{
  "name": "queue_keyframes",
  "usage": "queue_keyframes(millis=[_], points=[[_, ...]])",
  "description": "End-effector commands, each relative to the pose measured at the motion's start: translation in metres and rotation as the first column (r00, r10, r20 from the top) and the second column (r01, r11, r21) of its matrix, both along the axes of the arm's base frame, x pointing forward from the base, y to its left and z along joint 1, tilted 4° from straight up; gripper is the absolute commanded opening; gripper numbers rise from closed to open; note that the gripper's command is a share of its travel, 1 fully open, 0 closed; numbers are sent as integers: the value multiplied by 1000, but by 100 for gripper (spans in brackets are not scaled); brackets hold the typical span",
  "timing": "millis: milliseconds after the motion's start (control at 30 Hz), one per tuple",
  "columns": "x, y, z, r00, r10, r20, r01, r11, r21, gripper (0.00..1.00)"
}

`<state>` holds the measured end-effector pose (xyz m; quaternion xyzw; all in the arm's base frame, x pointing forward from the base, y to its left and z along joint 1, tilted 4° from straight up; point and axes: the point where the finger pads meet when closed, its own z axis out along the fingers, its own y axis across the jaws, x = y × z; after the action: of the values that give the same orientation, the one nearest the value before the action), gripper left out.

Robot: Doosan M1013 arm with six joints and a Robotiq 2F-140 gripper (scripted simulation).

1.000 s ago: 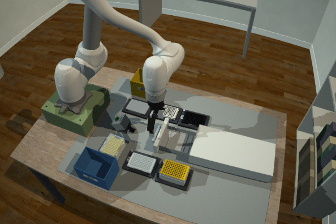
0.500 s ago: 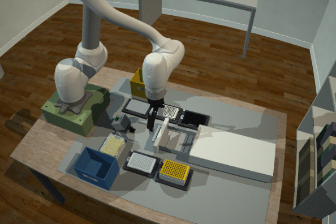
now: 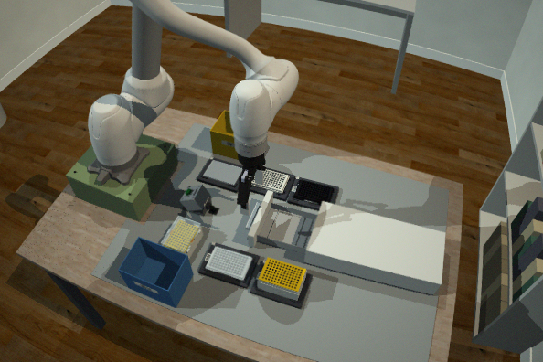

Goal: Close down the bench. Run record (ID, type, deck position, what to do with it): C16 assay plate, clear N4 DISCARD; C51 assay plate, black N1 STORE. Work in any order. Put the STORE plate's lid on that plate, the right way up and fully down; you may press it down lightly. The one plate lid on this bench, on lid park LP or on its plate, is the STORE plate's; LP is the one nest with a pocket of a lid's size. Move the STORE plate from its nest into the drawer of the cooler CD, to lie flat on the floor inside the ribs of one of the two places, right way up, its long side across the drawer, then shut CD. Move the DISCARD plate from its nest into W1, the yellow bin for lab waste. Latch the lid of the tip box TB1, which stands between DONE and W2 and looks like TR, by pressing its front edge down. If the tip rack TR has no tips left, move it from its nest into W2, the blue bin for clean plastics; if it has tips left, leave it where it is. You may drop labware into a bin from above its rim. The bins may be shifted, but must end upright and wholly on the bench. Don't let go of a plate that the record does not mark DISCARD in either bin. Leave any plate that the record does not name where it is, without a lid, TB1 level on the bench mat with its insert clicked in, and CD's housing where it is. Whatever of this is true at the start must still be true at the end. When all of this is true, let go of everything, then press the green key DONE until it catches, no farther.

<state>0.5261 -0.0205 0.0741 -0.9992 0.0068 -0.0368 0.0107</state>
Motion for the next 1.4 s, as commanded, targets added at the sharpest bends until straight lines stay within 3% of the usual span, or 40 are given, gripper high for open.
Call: queue_keyframes(millis=[0, 367, 400, 1367], points=[[0, 0, 4, 1000, 0, 0, 0, 1000, 0, 87], [-1, 0, 9, 1000, 0, 0, 0, 1000, 0, 87], [-4, 3, 9, 999, -33, -1, 33, 999, 3, 66], [-76, 72, 8, 999, -38, -1, 38, 999, 3, 66]])
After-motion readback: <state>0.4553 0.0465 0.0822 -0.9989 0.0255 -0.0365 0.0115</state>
